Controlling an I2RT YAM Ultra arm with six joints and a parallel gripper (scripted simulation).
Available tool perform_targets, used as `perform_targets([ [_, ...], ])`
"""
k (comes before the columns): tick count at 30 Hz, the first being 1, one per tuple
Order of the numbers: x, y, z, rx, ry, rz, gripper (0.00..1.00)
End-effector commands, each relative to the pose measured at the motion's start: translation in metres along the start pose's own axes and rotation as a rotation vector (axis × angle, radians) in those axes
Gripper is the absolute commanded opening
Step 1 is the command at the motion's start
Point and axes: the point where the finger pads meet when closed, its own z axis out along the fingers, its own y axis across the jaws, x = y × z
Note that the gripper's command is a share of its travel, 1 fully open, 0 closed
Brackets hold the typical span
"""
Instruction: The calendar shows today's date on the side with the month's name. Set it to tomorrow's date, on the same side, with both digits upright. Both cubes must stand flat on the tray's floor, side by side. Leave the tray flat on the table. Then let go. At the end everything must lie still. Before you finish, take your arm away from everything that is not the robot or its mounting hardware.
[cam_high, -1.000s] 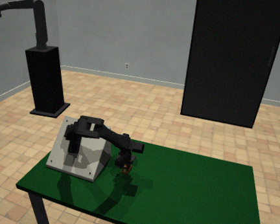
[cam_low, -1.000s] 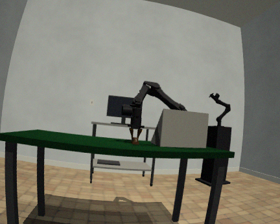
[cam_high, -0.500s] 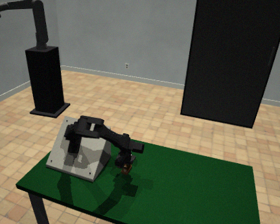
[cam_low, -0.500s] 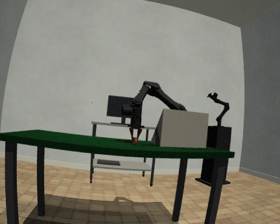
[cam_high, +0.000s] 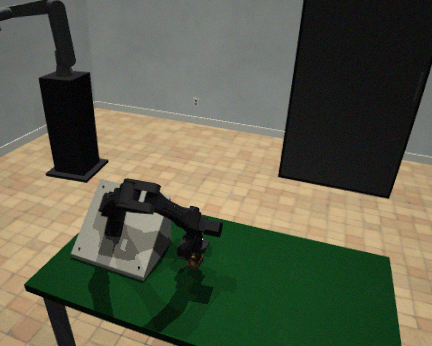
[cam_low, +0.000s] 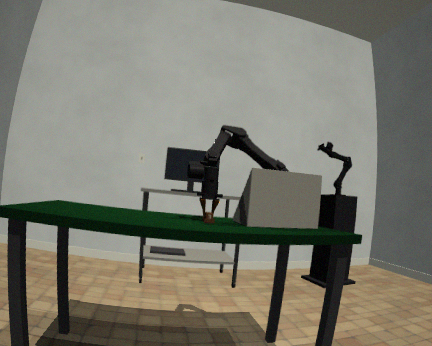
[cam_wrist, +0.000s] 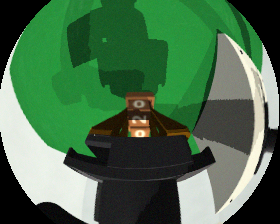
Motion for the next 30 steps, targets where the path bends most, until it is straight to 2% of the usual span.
perform_targets([
  [1, -0.001, 0.002, -0.003, -0.010, -0.008, 0.000, 0.33],
  [3, -0.001, 0.002, -0.003, -0.010, -0.008, 0.000, 0.33],
  [7, -0.001, 0.002, -0.003, -0.010, -0.008, 0.000, 0.41],
  [11, -0.001, 0.002, -0.003, -0.010, -0.008, 0.000, 0.41],
  [12, -0.001, 0.002, -0.003, -0.010, -0.008, 0.000, 0.45],
  [26, -0.001, 0.002, -0.004, -0.010, -0.008, 0.000, 0.45],
  [30, -0.001, 0.002, -0.014, -0.010, -0.008, 0.000, 0.45],
])
